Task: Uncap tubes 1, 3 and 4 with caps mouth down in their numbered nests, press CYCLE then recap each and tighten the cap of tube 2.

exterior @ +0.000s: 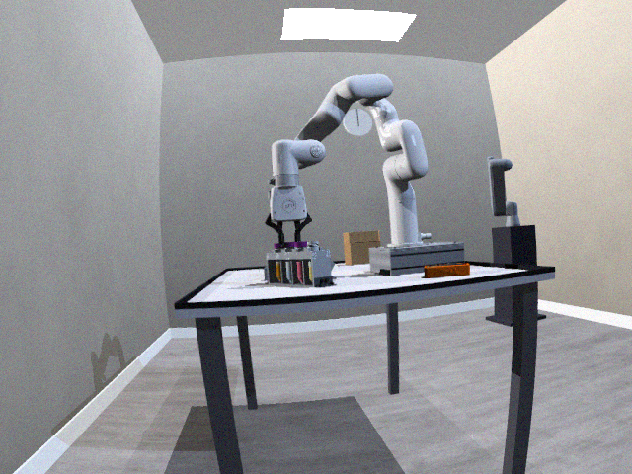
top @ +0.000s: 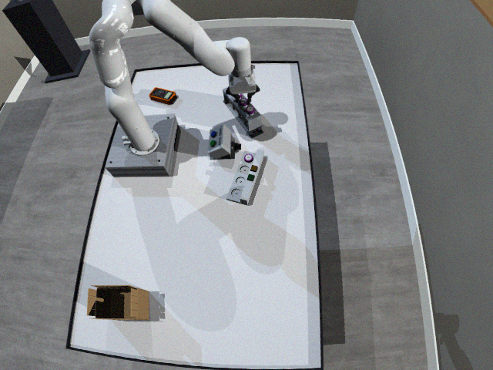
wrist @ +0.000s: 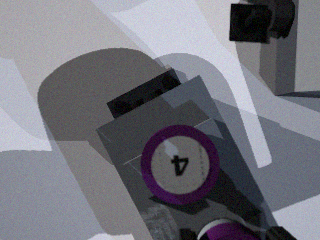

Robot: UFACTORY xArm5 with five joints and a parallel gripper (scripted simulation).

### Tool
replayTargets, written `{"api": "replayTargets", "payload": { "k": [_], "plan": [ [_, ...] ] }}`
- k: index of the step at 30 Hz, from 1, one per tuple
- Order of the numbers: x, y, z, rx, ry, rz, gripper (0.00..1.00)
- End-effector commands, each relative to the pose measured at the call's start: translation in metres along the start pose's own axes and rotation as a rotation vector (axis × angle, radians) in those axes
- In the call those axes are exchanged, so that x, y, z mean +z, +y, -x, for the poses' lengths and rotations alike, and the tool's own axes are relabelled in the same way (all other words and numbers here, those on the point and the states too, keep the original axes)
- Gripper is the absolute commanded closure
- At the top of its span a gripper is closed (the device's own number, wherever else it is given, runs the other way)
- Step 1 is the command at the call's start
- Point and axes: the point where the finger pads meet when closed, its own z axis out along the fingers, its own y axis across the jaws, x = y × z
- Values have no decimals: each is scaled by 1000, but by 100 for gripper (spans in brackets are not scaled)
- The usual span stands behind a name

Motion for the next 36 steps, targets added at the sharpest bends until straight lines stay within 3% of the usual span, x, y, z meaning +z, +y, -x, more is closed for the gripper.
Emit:
{"api": "replayTargets", "payload": {
  "k": [1, 13, 26, 35, 36],
  "plan": [
    [-1, -1, 0, -279, -4, -2, 100],
    [-2, -1, 0, -668, -4, -3, 100],
    [-2, -1, 0, -1235, -3, -4, 100],
    [-2, -1, 0, -1253, -3, -5, 100],
    [-2, -1, 0, -1253, -3, -5, 54]
  ]
}}
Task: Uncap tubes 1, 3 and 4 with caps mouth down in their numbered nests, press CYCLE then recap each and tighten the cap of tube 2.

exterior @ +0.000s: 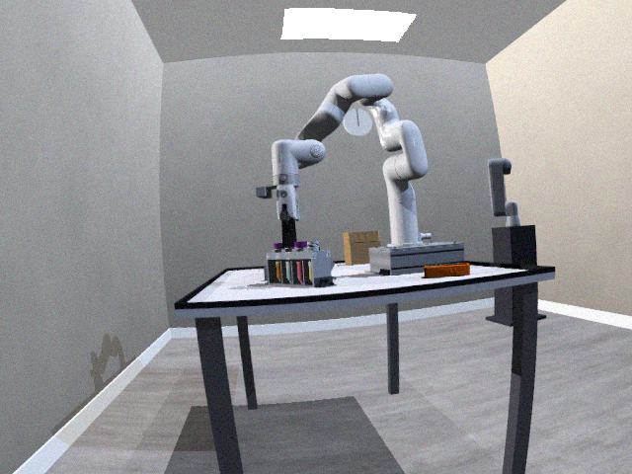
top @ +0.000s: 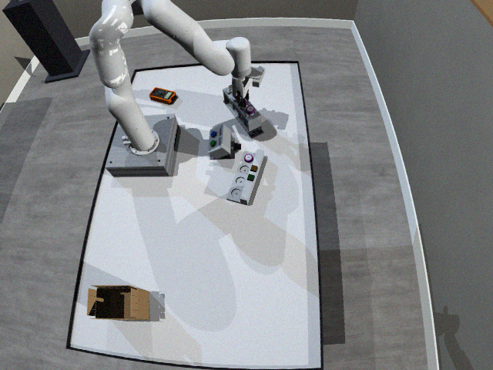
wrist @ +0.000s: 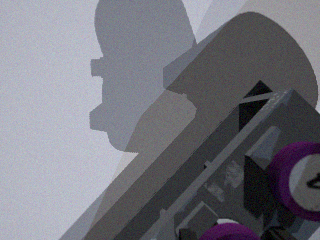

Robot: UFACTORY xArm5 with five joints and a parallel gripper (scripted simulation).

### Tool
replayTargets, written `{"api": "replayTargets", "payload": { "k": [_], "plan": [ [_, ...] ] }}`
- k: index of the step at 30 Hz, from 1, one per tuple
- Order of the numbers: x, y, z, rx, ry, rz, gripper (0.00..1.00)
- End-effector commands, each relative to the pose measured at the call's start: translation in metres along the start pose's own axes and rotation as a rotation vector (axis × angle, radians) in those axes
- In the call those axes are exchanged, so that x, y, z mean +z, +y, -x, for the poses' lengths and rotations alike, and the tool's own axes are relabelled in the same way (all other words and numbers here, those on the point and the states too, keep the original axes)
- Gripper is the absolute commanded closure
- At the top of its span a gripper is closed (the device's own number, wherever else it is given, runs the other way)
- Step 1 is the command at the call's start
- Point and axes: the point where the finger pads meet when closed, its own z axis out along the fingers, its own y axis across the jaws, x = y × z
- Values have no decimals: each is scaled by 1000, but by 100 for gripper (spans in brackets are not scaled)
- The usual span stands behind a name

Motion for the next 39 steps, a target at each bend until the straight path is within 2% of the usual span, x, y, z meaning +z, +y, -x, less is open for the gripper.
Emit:
{"api": "replayTargets", "payload": {
  "k": [1, 12, 16, 26, 28, 30, 39],
  "plan": [
    [-1, -1, -1, -20, 0, -5, 54],
    [-1, -1, -1, -20, 0, -5, 54],
    [-1, -1, -1, 283, -1, -5, 54],
    [-1, -1, -1, 655, -1, -5, 54],
    [-1, -1, -1, 655, -1, -5, 54],
    [-1, -1, -1, 805, -2, -5, 54],
    [-1, -1, -1, 1151, -3, -4, 54]
  ]
}}
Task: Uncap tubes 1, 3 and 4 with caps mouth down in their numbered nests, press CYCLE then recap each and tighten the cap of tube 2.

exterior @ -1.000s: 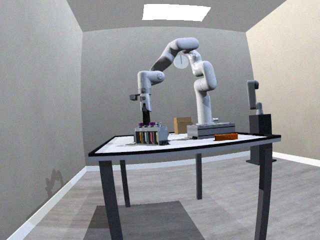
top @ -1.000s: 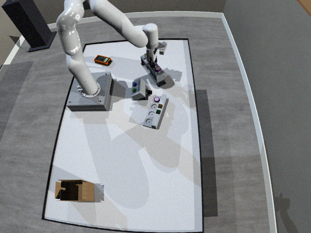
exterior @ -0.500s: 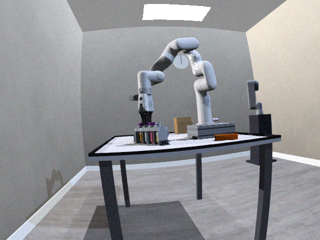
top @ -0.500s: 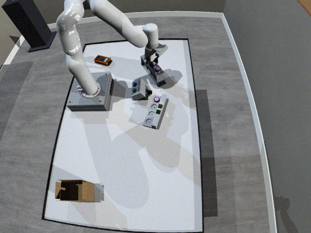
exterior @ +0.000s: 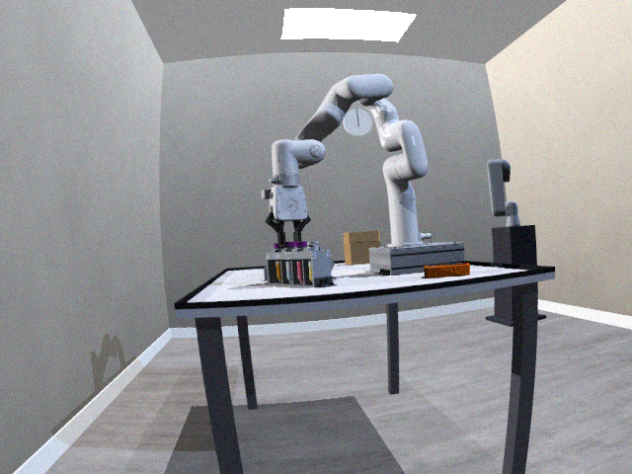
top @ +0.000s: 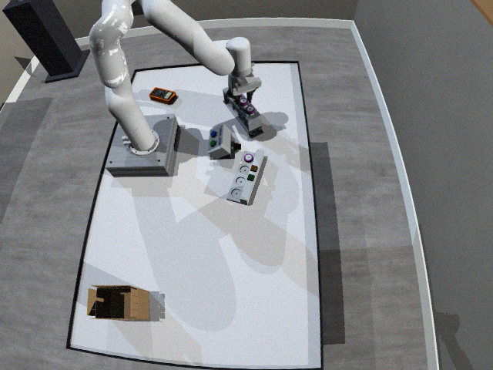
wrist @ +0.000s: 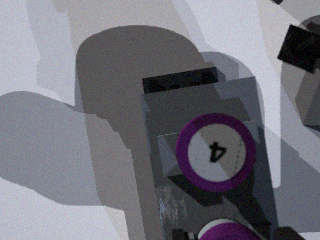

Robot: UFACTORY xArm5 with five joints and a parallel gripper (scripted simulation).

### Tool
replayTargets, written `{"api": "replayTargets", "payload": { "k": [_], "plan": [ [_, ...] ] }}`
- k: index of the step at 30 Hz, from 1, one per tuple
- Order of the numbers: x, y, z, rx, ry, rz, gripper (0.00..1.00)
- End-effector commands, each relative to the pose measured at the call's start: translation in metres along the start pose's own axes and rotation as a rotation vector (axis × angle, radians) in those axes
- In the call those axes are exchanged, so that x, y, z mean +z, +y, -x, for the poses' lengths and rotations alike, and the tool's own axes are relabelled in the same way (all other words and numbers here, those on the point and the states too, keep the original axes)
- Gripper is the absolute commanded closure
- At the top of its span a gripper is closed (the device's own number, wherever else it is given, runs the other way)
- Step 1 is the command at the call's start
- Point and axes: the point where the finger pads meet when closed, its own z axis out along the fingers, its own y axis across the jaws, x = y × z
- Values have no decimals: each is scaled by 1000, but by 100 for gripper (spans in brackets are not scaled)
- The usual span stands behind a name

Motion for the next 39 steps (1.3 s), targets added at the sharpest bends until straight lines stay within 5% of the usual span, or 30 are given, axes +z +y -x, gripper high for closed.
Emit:
{"api": "replayTargets", "payload": {
  "k": [1, 11, 19, 20, 34, 39],
  "plan": [
    [-1, -1, 0, 279, -4, -3, 54],
    [-1, -1, 0, 640, -5, -3, 54],
    [-1, -1, 0, 640, -5, -3, 54],
    [-1, -1, 0, 640, -5, -3, 100],
    [-1, -1, 0, 640, -5, -3, 100],
    [-1, -1, 0, 440, -5, -3, 100]
  ]
}}
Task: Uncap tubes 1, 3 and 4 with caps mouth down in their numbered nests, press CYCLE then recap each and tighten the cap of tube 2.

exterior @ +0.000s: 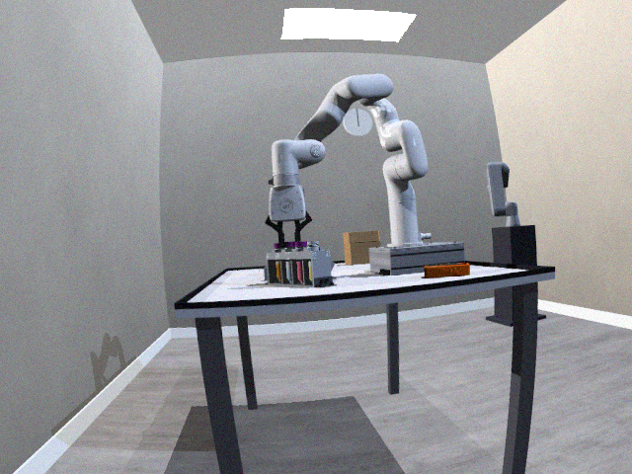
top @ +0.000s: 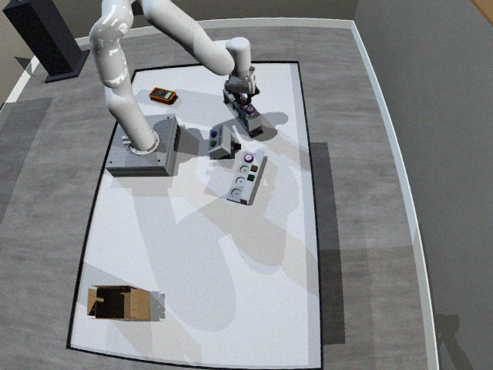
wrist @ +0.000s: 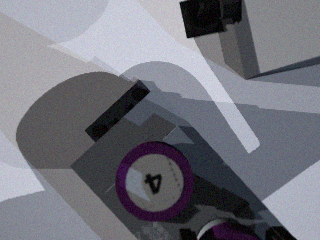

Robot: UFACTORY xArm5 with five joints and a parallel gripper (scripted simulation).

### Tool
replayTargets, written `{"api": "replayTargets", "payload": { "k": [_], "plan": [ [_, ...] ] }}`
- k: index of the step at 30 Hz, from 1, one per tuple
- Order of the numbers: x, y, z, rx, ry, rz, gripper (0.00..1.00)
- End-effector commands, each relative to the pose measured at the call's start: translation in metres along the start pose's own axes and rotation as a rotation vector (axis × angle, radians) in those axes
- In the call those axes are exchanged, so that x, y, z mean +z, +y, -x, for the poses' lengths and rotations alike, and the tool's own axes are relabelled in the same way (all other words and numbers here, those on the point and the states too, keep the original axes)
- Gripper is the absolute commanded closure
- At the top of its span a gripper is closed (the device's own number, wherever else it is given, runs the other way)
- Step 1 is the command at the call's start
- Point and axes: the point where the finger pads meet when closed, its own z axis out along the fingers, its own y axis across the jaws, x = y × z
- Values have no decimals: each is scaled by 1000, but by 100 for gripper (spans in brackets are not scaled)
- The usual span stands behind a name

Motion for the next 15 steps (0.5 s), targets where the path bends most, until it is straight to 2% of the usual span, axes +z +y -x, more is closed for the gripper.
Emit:
{"api": "replayTargets", "payload": {
  "k": [1, 15],
  "plan": [
    [-1, -1, 1, -143, -5, -1, 100],
    [-2, -1, 1, -750, -4, -3, 100]
  ]
}}
